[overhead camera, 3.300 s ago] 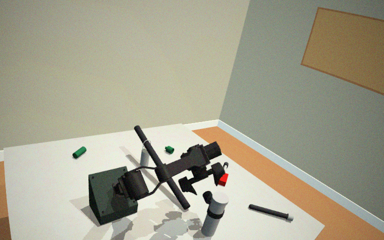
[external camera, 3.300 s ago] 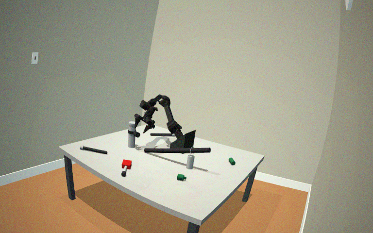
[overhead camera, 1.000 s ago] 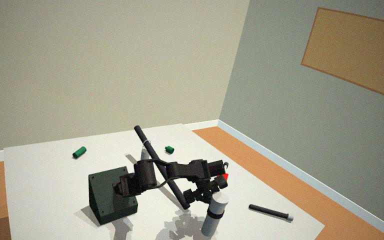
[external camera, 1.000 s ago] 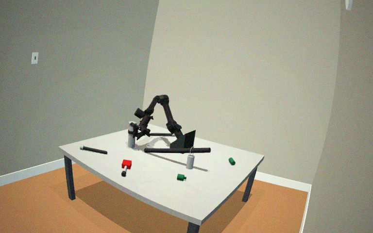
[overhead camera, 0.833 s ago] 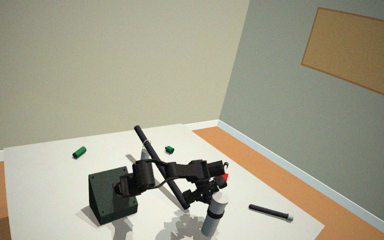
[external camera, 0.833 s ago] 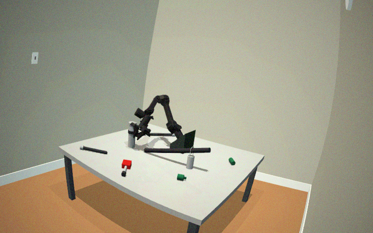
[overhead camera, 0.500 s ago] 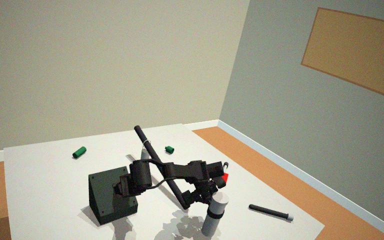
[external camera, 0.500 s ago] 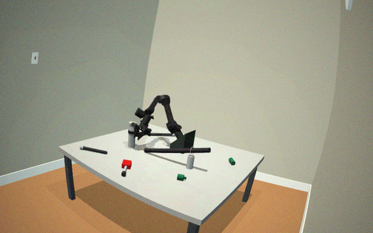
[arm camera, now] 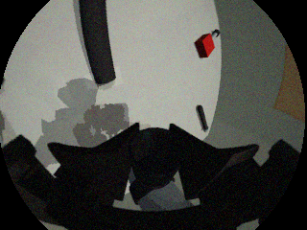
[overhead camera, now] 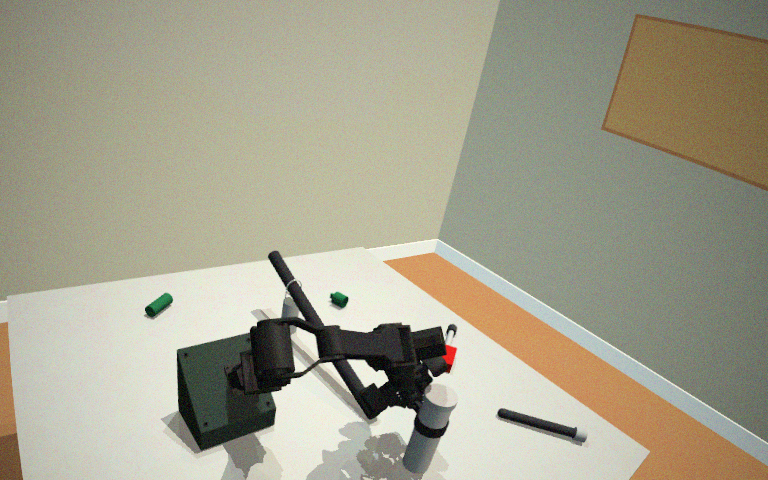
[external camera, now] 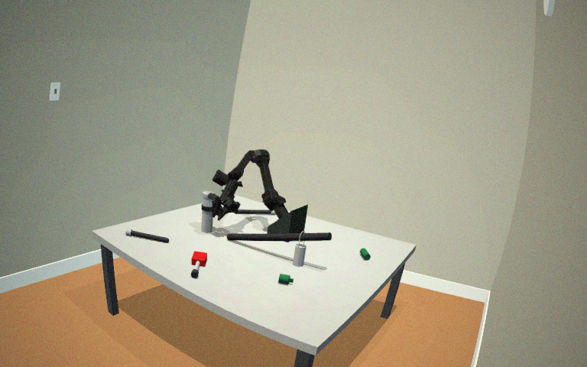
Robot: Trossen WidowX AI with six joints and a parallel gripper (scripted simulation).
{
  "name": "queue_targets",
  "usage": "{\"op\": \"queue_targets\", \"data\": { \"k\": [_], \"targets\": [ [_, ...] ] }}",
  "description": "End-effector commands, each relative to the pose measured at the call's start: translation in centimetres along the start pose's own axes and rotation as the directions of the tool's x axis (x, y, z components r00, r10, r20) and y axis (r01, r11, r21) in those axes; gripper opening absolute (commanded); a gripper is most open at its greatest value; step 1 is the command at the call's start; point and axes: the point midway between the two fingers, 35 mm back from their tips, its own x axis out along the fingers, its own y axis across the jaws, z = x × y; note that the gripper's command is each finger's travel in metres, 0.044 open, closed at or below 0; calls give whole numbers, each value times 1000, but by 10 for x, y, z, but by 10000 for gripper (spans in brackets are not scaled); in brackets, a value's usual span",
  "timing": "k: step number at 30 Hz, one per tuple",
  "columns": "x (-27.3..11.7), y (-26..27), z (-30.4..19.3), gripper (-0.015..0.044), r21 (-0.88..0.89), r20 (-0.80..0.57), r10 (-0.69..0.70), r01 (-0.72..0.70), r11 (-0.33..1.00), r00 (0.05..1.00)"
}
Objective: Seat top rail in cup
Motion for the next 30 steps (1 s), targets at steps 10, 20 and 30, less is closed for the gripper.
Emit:
{"op": "queue_targets", "data": {
  "k": [10,20,30],
  "targets": [
    [-4,8,1,0,-88,51,1,3,996,999],
    [-8,15,0,0,-160,92,7,8,987,996],
    [-9,17,-1,0,-189,108,10,11,982,994]
  ]
}}
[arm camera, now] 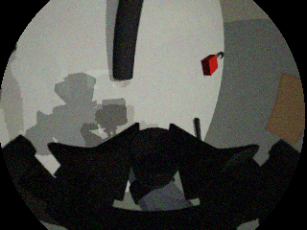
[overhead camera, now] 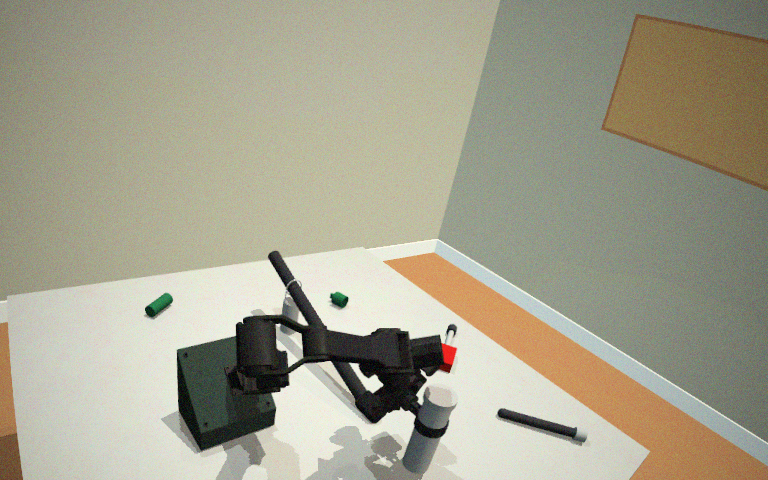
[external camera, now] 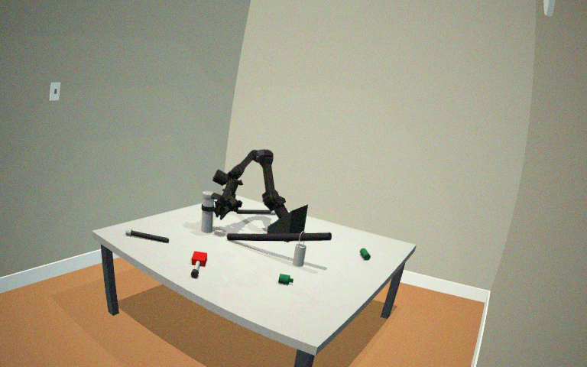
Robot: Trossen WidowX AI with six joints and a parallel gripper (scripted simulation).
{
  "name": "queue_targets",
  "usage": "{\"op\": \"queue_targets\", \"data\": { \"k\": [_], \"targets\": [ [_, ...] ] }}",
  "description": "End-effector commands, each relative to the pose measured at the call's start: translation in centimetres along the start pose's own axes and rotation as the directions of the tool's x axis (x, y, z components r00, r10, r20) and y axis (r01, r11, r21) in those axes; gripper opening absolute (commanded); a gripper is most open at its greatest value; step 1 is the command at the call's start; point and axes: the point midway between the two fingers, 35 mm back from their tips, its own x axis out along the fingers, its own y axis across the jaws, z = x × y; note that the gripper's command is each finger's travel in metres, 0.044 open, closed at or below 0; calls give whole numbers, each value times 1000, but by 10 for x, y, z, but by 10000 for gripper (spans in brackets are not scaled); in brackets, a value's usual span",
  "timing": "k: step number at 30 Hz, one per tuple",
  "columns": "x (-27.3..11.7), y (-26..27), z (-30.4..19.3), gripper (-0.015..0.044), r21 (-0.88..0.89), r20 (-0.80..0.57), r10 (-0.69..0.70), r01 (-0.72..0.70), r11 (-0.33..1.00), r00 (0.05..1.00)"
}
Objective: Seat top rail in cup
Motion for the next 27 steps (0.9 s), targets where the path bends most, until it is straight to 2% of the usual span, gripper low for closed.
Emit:
{"op": "queue_targets", "data": {
  "k": [1,23,27],
  "targets": [
    [0,1,1,0,-13,10,0,0,1000,1000],
    [1,-1,0,0,7,-6,3,-3,1000,1000],
    [1,-1,0,105,7,-6,3,-3,1000,1000]
  ]
}}
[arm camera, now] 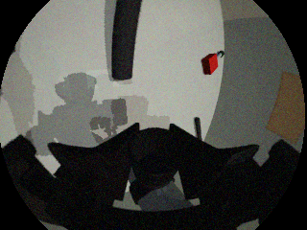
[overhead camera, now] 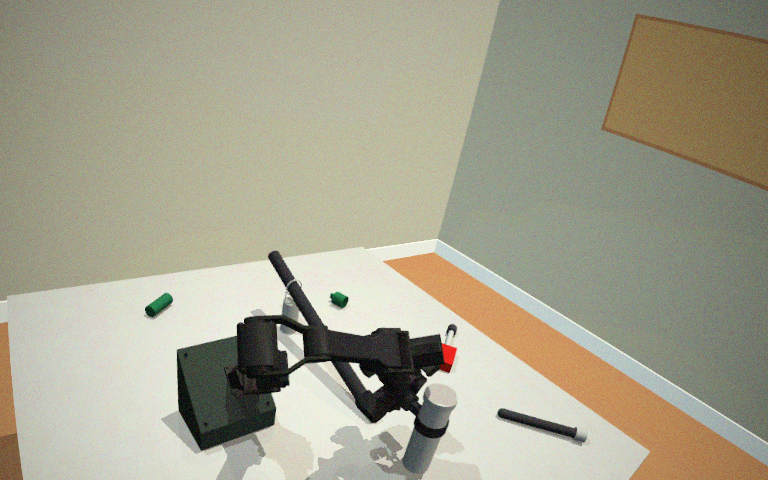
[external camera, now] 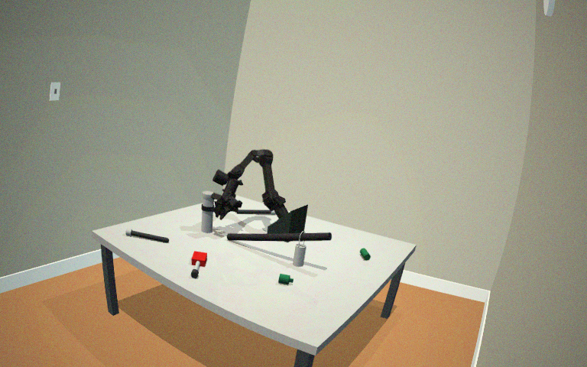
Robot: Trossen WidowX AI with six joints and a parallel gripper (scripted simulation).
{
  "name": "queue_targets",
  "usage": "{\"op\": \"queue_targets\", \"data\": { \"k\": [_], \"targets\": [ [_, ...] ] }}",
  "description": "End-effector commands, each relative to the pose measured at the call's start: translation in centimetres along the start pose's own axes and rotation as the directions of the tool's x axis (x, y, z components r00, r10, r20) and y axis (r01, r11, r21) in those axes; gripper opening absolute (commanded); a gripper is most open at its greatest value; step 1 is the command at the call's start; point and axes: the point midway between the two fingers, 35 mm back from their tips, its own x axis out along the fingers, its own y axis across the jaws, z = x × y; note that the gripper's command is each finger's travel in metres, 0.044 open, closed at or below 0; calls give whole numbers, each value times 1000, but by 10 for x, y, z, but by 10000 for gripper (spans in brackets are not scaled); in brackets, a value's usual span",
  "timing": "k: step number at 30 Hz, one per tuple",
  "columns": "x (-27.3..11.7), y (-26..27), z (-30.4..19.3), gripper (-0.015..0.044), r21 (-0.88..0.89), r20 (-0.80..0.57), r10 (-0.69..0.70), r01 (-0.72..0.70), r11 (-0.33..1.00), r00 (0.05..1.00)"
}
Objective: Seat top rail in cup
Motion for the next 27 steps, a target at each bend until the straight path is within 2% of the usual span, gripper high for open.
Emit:
{"op": "queue_targets", "data": {
  "k": [1,13,27],
  "targets": [
    [0,0,0,131,-1,1,0,0,1000,1000],
    [-8,-6,12,440,-1,10,3,-3,1000,1000],
    [-33,-19,39,440,-10,16,0,1,1000,1000]
  ]
}}
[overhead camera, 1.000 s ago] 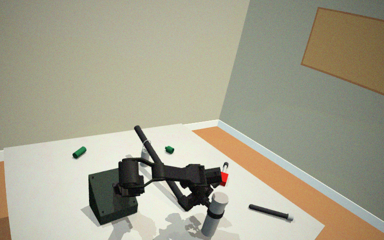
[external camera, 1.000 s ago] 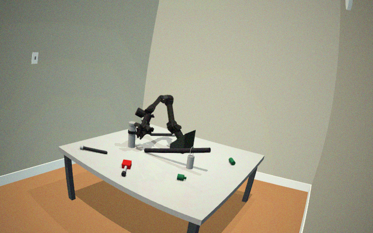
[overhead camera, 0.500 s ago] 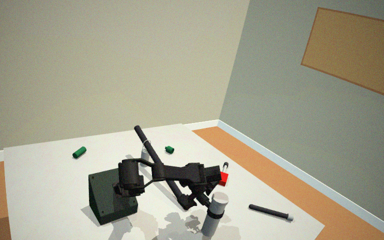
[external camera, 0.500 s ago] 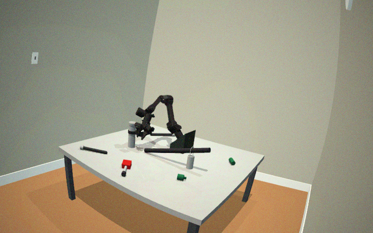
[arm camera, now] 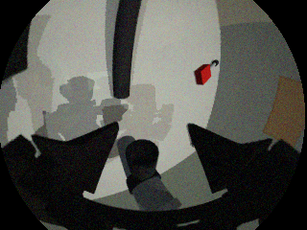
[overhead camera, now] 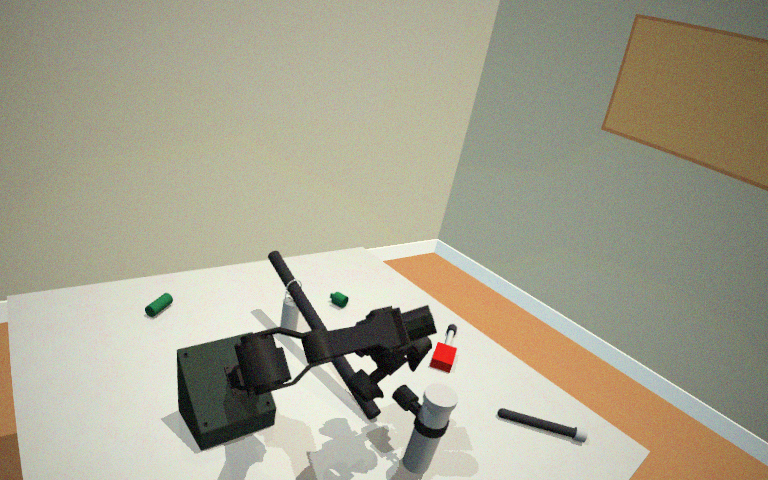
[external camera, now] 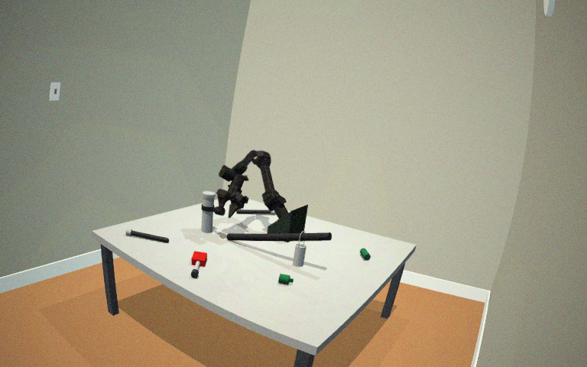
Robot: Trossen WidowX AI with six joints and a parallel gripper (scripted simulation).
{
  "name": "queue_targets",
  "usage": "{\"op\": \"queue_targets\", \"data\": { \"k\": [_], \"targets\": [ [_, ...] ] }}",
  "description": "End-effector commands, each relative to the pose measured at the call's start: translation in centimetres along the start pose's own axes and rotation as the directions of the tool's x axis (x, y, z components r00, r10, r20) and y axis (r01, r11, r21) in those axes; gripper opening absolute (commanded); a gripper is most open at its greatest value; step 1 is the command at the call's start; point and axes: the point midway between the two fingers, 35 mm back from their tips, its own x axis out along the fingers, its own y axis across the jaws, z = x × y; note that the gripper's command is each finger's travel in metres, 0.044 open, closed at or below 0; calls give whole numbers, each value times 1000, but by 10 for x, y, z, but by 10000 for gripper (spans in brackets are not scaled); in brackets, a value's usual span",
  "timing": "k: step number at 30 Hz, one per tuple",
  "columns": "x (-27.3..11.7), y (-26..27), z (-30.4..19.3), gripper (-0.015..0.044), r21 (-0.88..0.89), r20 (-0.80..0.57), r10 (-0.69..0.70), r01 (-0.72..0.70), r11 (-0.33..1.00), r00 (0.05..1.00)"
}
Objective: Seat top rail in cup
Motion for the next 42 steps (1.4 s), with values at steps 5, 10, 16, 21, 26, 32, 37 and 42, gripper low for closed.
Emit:
{"op": "queue_targets", "data": {
  "k": [5,10,16,21,26,32,37,42],
  "targets": [
    [-5,-3,6,440,7,2,-2,2,1000,1000],
    [-13,-10,29,440,275,30,32,-39,961,999],
    [-28,-18,58,440,601,38,69,-78,796,997],
    [-43,-23,80,440,794,20,84,-67,604,996],
    [-53,-26,92,440,860,0,82,-42,509,997],
    [-63,-29,103,440,936,-23,73,-4,353,997],
    [-74,-31,112,440,973,-47,56,33,228,997],
    [-82,-33,120,440,995,-67,37,64,78,997]
  ]
}}
